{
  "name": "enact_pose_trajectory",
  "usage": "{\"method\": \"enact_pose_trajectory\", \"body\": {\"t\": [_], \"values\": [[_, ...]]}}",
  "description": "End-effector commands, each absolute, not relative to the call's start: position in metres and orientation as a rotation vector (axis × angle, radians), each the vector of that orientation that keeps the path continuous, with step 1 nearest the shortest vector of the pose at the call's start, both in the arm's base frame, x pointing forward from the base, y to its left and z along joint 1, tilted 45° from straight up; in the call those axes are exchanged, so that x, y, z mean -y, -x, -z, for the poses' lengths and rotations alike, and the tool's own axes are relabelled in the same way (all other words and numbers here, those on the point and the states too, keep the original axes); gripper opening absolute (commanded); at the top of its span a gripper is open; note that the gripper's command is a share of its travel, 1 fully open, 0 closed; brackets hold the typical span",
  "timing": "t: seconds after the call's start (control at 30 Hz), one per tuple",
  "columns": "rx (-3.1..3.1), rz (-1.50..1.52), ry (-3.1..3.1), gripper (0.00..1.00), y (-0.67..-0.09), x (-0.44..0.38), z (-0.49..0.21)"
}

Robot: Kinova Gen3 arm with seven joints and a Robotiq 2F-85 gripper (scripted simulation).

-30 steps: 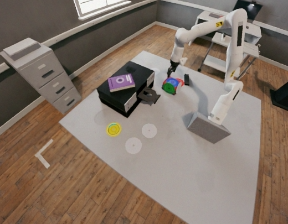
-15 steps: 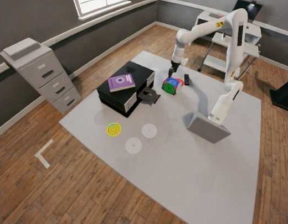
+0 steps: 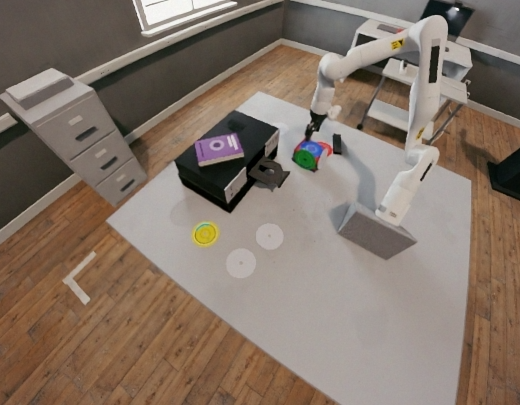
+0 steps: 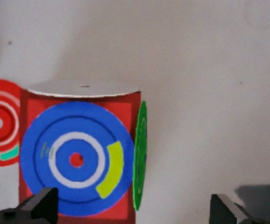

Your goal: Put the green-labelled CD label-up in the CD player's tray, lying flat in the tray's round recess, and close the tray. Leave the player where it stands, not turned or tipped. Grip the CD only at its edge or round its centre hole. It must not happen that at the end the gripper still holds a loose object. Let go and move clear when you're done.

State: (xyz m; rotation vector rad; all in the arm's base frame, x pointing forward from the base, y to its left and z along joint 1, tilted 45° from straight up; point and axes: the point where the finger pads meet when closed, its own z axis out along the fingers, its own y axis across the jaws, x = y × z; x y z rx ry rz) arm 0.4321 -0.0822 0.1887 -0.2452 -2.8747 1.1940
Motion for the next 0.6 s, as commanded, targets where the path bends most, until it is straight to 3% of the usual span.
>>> {"method": "enact_pose_trajectory", "body": {"t": [0.0, 0.57], "values": [[2.876, -1.193, 0.244, 1.0, -0.4319, 0.0818, -0.1891], [2.874, -1.194, 0.245, 1.0, -0.4303, 0.0827, -0.189]]}}
